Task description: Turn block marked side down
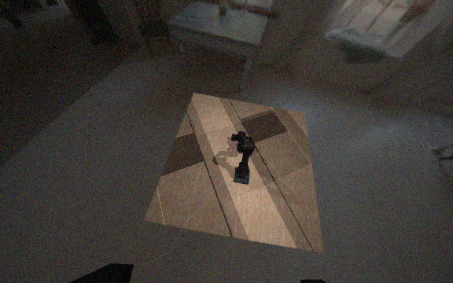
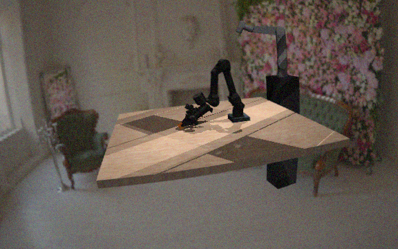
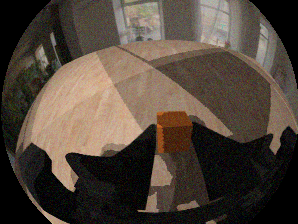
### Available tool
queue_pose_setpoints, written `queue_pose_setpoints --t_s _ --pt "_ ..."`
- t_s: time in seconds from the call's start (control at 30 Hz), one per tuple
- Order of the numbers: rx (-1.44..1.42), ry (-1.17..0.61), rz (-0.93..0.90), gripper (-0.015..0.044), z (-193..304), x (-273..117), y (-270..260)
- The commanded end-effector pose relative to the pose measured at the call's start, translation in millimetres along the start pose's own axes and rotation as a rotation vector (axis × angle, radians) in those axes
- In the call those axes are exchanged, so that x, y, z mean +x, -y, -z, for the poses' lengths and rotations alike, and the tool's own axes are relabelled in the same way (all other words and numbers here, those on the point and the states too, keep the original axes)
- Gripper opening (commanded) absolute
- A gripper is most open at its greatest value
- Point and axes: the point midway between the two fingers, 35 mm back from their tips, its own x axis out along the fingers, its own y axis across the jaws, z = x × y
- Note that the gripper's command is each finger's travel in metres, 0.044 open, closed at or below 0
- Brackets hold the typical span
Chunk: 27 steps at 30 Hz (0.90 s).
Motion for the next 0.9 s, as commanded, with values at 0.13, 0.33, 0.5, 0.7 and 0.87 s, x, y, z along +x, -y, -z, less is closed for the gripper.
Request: queue_pose_setpoints --t_s 0.13,0.33,0.5,0.7,0.87 --pt "-0.005 0.001 0.006 0.0367 0.3 0.0 1.0" --pt "-0.005 0.001 0.006 0.0440 0.3 0.0 1.0" --pt "-0.005 0.001 0.006 0.0440 0.3 0.0 1.0" --pt "-0.005 0.001 0.006 0.0440 0.3 0.0 1.0" --pt "-0.005 0.001 0.006 0.0440 0.3 0.0 1.0"
